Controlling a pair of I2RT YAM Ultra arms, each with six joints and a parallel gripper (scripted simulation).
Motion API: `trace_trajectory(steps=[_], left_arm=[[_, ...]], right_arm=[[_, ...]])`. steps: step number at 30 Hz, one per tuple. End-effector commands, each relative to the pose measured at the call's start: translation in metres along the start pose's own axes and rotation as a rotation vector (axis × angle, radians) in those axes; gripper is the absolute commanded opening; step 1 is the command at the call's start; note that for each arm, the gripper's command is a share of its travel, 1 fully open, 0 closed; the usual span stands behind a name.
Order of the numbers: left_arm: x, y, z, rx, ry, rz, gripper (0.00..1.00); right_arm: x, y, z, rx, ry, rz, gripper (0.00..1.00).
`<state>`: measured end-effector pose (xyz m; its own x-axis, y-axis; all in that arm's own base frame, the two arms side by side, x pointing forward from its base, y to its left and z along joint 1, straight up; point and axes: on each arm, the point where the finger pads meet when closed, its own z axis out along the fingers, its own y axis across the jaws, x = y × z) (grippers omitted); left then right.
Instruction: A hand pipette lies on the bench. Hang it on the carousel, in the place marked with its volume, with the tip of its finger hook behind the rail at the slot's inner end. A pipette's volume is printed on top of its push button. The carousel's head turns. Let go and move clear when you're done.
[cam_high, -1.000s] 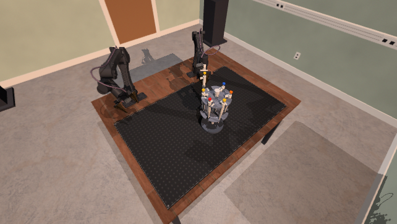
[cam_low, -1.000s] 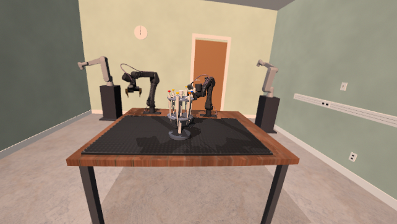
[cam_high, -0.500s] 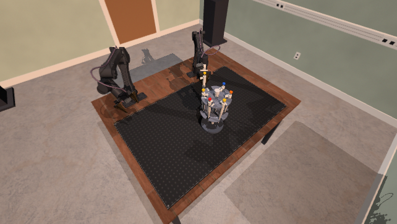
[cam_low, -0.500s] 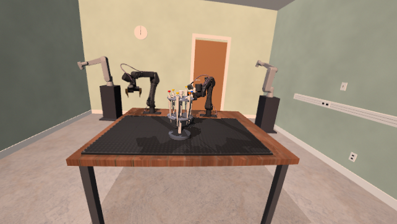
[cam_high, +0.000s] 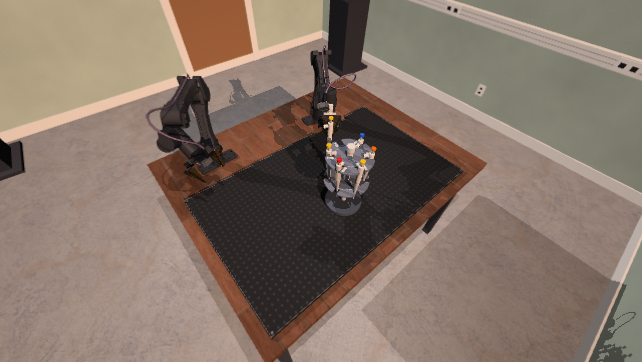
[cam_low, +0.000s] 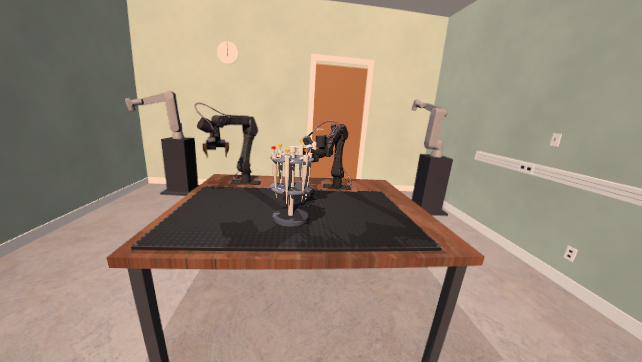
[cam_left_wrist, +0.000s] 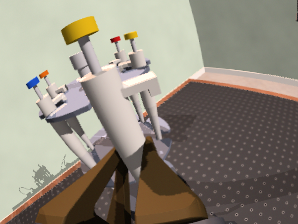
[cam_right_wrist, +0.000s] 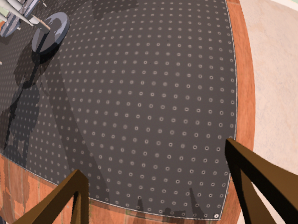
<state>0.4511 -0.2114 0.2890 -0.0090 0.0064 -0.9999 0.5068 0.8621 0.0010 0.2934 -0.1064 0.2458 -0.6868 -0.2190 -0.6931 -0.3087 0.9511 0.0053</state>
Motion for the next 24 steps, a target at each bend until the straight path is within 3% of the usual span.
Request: trace_trajectory(steps=[1, 7, 9, 13, 24], left_arm=[[-0.025, 0.006, -0.001, -0.004, -0.056, 0.0, 0.12], [-0.021, 0.006, 0.001, -0.004, -0.055, 0.0, 0.12], [0.008, 0.007, 0.0, -0.004, 0.0, -0.009, 0.12], [-0.023, 0.007, -0.002, -0.004, -0.064, 0.001, 0.12], [-0.022, 0.006, -0.001, -0.003, -0.063, 0.001, 0.12]], right_arm=[[-0.007, -0.004, -0.003, 0.006, -0.026, -0.014, 1.0], [-0.007, -0.004, -0.003, 0.006, -0.026, -0.014, 1.0], [-0.007, -0.004, -0.003, 0.006, -0.026, -0.014, 1.0], [-0.007, -0.004, -0.003, 0.006, -0.026, -0.014, 1.0], [-0.007, -0.004, -0.003, 0.006, -0.026, -0.014, 1.0]])
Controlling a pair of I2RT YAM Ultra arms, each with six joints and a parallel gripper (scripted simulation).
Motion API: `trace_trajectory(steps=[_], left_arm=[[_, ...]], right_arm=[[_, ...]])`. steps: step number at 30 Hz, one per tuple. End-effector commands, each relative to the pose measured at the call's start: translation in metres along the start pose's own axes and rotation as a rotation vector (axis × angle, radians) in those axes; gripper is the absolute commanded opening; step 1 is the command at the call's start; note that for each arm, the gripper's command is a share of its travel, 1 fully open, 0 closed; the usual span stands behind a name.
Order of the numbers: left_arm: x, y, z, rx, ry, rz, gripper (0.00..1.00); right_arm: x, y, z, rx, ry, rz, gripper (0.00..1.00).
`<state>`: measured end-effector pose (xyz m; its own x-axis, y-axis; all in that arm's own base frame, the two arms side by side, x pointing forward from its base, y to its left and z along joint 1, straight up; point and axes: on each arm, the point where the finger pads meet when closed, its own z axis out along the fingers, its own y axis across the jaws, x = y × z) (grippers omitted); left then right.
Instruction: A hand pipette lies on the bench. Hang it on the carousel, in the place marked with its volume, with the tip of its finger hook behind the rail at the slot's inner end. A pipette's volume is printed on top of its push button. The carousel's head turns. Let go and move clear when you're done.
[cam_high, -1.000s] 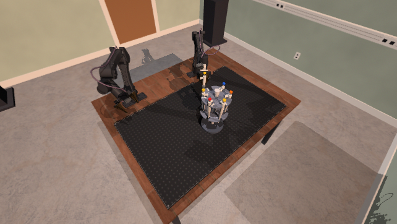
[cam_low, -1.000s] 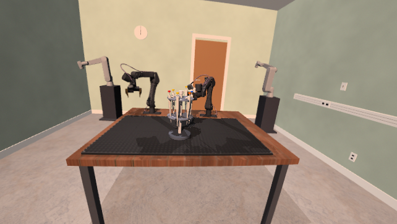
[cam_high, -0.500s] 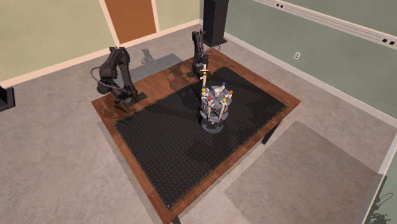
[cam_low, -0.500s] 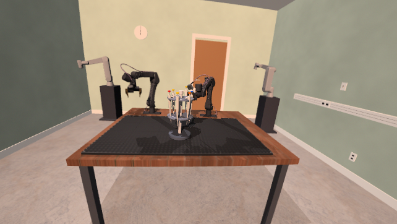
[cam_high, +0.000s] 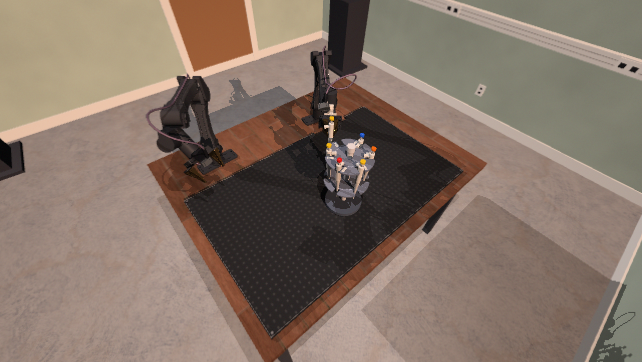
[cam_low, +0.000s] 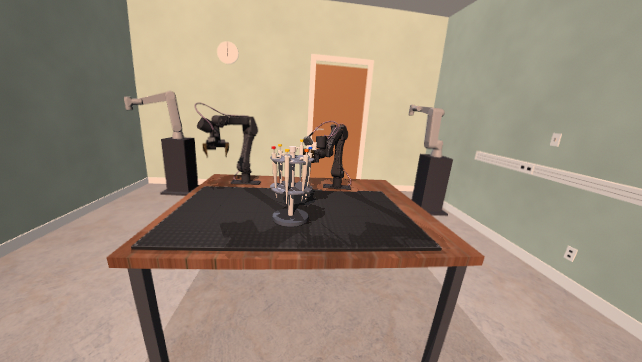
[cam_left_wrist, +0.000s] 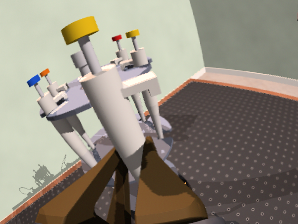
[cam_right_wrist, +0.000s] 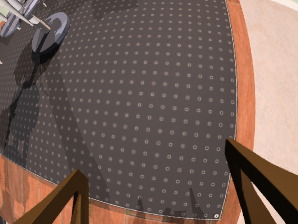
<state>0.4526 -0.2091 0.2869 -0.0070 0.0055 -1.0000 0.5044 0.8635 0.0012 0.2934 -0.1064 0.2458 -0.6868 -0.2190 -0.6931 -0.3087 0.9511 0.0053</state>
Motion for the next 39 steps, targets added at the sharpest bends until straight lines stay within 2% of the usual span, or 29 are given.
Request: trace_trajectory(steps=[1, 37, 39], left_arm=[[-0.024, 0.003, -0.002, 0.0, -0.061, 0.001, 0.12], [-0.024, 0.003, -0.002, 0.0, -0.061, 0.001, 0.12], [-0.002, -0.003, -0.003, 0.002, -0.018, -0.006, 0.12]], right_arm=[[-0.007, -0.004, -0.003, 0.006, -0.026, -0.014, 1.0], [-0.007, -0.004, -0.003, 0.006, -0.026, -0.014, 1.0], [-0.007, -0.004, -0.003, 0.006, -0.026, -0.014, 1.0]])
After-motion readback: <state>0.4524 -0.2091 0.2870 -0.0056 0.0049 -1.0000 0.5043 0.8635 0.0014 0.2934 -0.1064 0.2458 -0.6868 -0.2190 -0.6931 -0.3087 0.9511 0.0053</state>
